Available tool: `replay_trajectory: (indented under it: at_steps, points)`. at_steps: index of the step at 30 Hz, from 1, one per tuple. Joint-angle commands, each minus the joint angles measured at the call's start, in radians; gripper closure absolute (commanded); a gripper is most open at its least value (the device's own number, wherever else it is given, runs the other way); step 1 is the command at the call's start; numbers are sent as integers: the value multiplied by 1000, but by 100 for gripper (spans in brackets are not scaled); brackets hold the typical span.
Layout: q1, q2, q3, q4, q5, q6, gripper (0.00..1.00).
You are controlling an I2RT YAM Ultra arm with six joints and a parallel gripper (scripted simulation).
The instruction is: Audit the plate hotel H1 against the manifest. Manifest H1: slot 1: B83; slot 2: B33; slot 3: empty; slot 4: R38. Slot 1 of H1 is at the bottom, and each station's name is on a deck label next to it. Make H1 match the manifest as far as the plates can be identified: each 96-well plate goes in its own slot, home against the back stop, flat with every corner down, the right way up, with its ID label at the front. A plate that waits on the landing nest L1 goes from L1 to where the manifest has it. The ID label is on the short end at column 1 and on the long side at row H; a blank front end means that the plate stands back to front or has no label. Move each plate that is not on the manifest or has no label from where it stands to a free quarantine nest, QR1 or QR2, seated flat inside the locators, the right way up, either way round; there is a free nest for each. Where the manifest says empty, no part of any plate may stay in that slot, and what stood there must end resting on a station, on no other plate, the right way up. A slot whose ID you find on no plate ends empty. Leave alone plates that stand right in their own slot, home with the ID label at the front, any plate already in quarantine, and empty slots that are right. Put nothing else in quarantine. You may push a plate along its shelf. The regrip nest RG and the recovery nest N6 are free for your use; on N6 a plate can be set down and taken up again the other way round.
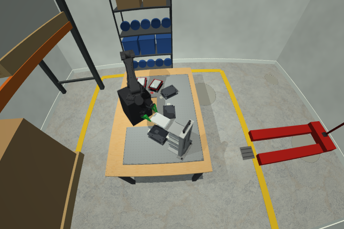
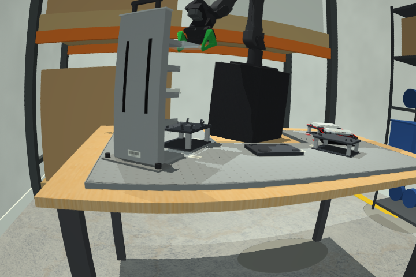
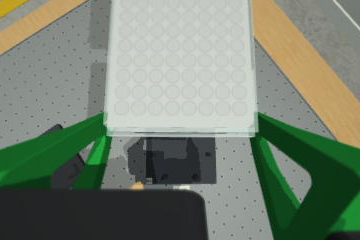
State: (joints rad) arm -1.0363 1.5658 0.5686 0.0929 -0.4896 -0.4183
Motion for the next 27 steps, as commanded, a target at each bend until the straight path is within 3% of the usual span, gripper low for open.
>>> replay_trajectory:
  at_steps: [1,10,13,14,16,23,25,27]
  points:
    - [-17,-33,-19,8,-23,-13,14]
    - [-47,-67,-52,-14,-42,-39,14]
    - [-50,-71,-50,-22,-44,-42,14]
    - [-57,-78,-21,-8,-48,-48,14]
    - [-62,-83,-65,-18,-51,-53,14]
    - [-87,-110,-86,-39,-66,-76,14]
    - [-90,-116,-63,-36,-68,-80,14]
    - [-91,-78,-96,-11,-69,-79,14]
